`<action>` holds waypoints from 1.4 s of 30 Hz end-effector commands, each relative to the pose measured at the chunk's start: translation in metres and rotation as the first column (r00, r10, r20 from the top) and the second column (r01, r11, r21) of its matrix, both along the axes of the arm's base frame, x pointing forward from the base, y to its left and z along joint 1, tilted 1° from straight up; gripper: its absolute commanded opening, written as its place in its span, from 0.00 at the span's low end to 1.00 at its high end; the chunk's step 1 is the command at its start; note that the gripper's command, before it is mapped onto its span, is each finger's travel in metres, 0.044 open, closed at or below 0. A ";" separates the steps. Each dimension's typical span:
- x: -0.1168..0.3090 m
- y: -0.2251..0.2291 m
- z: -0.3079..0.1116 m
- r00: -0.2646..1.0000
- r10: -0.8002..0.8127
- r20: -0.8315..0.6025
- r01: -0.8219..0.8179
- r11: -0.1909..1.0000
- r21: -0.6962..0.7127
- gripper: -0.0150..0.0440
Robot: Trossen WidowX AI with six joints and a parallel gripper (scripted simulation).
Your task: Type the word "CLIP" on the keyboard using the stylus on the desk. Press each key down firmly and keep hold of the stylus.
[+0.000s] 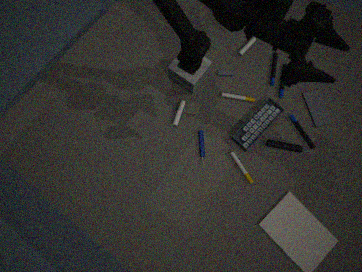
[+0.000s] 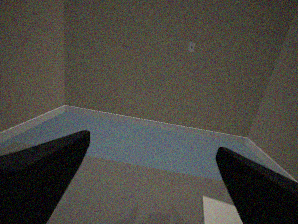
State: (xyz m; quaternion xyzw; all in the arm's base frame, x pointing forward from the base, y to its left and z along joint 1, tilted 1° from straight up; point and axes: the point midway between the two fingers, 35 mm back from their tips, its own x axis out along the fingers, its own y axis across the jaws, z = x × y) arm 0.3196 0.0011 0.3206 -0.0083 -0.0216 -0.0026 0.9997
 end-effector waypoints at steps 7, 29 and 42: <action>0.041 0.006 -0.082 0.926 0.017 -0.377 0.011 0.997 0.073 0.69; 0.009 0.019 -0.313 0.012 0.015 -1.000 0.257 0.966 0.018 0.25; -0.005 -0.039 -0.314 0.010 0.010 -1.000 0.257 0.966 0.012 0.25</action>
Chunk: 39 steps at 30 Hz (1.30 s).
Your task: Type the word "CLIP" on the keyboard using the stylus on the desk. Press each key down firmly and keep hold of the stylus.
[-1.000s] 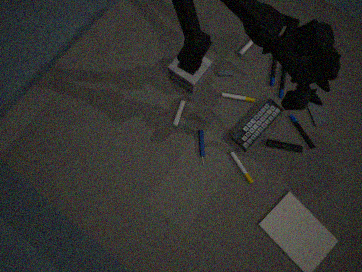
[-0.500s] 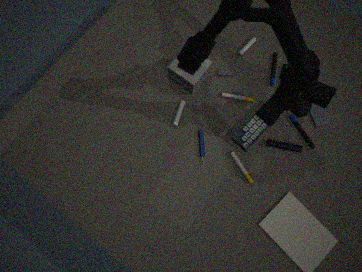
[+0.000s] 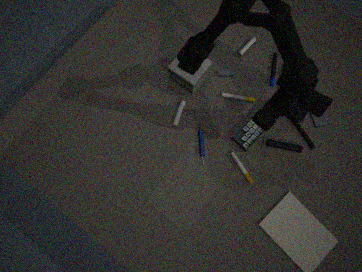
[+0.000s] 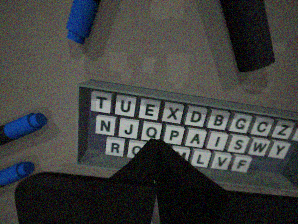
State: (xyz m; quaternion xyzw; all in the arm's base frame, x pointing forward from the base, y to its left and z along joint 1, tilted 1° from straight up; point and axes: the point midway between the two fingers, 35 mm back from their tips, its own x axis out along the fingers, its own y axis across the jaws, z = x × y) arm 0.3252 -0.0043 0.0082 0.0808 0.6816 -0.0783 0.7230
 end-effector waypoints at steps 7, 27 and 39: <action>-0.013 -0.041 -0.002 1.000 -0.018 -0.008 0.018 1.000 -0.003 0.25; -0.030 -0.107 -0.002 1.000 -0.018 -0.009 0.018 1.000 -0.008 0.25; -0.053 -0.072 -0.004 1.000 -0.018 -0.011 0.018 1.000 -0.005 0.25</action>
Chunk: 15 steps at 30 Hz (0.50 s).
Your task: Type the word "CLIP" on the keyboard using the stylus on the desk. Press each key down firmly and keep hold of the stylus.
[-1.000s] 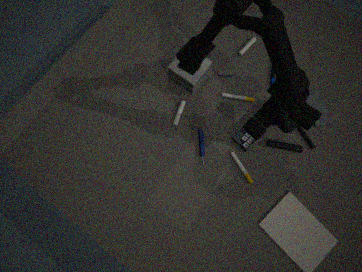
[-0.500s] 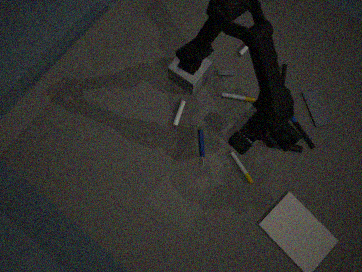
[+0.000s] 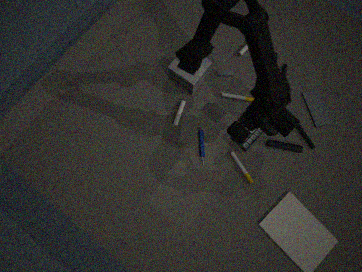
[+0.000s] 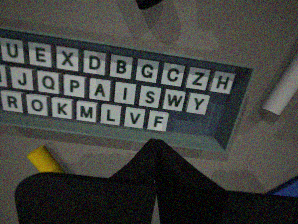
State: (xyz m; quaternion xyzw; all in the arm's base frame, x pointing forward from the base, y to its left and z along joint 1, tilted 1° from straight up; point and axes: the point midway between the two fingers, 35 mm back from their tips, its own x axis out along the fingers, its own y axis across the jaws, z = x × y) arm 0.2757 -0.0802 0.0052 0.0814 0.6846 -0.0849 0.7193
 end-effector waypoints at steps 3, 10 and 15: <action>-0.004 0.003 -0.001 1.000 -0.008 -0.001 0.008 1.000 0.002 0.25; 0.003 0.022 -0.001 1.000 -0.004 -0.001 0.004 1.000 0.005 0.25; 0.015 0.079 -0.001 1.000 -0.007 0.001 0.007 1.000 0.009 0.25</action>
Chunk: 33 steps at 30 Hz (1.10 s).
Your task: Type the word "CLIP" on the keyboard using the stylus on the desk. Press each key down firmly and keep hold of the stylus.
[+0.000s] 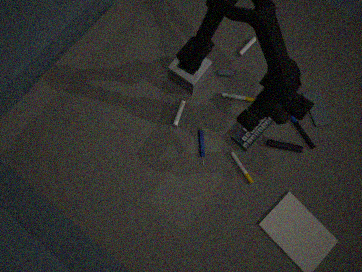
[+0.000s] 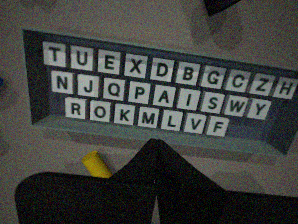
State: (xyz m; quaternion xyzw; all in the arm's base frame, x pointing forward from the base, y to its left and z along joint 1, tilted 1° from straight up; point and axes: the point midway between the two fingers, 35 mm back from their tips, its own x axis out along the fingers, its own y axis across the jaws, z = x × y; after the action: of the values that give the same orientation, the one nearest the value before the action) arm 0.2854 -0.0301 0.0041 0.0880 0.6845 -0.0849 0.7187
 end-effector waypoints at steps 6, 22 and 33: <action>0.005 0.031 0.001 1.000 0.001 0.000 -0.001 1.000 -0.001 0.25; 0.004 0.031 0.060 1.000 0.002 0.004 -0.002 1.000 0.000 0.25; 0.006 0.031 0.056 1.000 0.006 0.014 -0.006 1.000 0.003 0.34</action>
State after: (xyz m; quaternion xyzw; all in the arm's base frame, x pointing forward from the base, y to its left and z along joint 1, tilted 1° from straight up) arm 0.2915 0.0011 0.0602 0.0877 0.6798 -0.0809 0.7237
